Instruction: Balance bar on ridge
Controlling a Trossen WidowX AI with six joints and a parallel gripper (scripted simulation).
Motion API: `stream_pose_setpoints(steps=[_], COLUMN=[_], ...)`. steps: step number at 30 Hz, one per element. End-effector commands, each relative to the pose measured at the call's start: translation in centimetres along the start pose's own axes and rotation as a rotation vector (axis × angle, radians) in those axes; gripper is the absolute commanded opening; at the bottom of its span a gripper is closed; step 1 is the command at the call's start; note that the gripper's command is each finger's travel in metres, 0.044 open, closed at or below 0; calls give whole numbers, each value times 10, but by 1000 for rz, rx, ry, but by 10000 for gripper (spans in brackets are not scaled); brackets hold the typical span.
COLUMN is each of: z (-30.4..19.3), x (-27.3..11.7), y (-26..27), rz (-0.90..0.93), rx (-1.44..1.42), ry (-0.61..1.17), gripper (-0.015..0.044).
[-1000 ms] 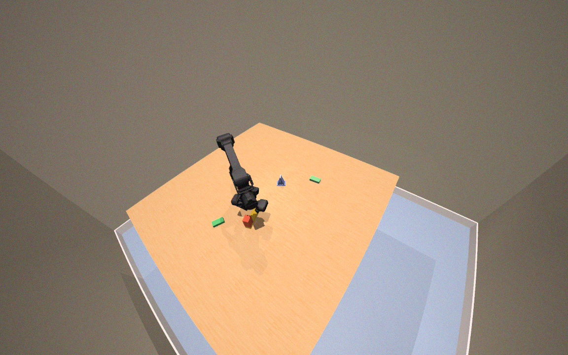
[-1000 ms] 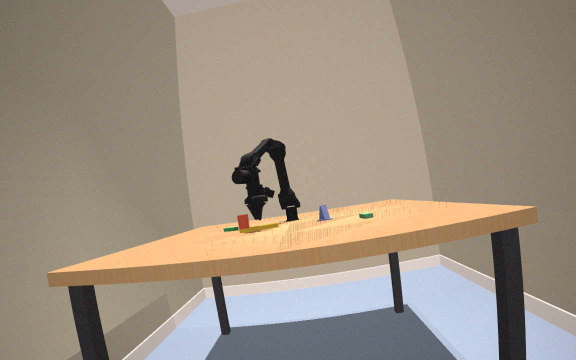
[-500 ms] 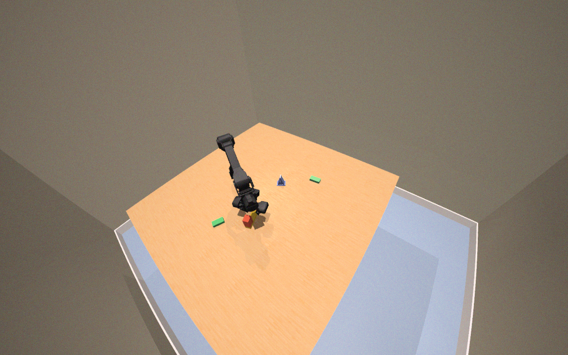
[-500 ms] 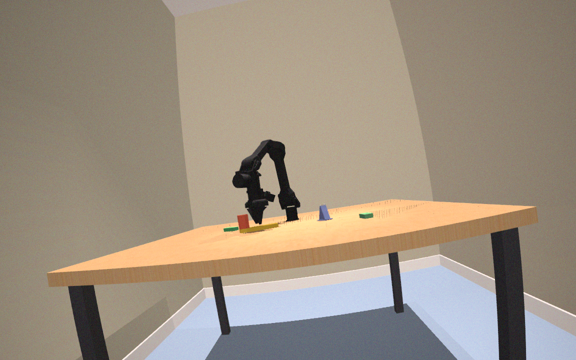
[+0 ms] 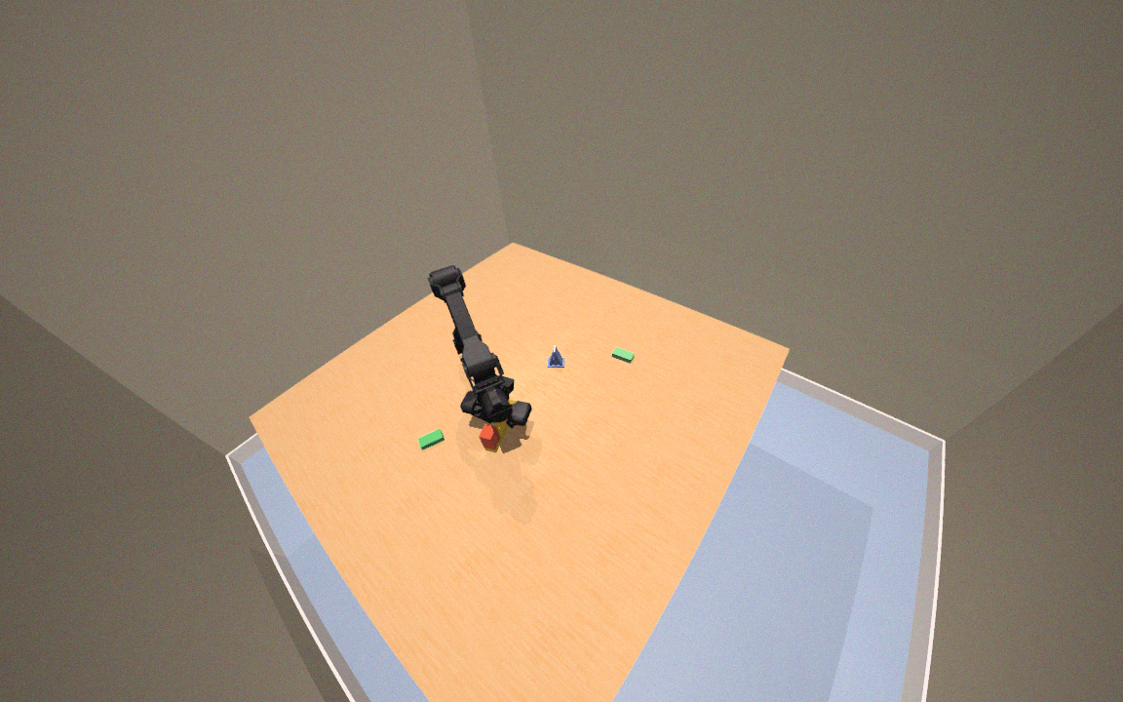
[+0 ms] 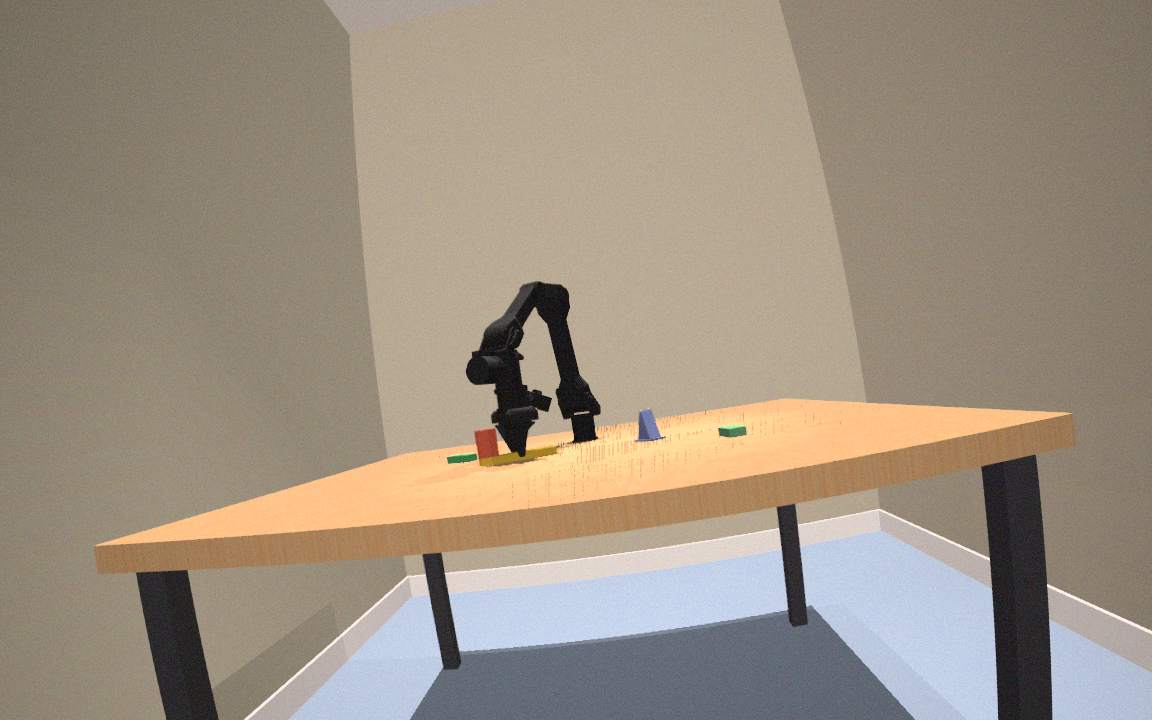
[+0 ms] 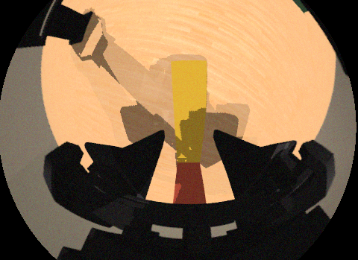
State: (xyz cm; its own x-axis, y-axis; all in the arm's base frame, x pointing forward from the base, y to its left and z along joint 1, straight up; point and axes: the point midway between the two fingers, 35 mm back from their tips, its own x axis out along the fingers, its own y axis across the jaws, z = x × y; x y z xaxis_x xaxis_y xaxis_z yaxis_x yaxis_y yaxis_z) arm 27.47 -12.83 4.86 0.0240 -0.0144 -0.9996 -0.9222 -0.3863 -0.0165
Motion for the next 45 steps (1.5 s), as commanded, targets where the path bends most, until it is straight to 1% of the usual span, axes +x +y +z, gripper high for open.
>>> stream_pose_setpoints(steps=[1, 9, 16, 22, 25, 26, 45], z=[1, 1, 0, 0, 0, -1, -5], x=[2, 2, 1, 1, -2, -5, -53], y=[0, 0, 0, 0, 0, -1, -4], rz=[1, 1, 2, 2, 2, 2, 1], rx=[-3, -3, 0, 0, 0, 0, -2], ry=[-5, -5, -2, -2, -3, -3, -3], gripper=[315, 315, 131, 91, 12, 0, 0])
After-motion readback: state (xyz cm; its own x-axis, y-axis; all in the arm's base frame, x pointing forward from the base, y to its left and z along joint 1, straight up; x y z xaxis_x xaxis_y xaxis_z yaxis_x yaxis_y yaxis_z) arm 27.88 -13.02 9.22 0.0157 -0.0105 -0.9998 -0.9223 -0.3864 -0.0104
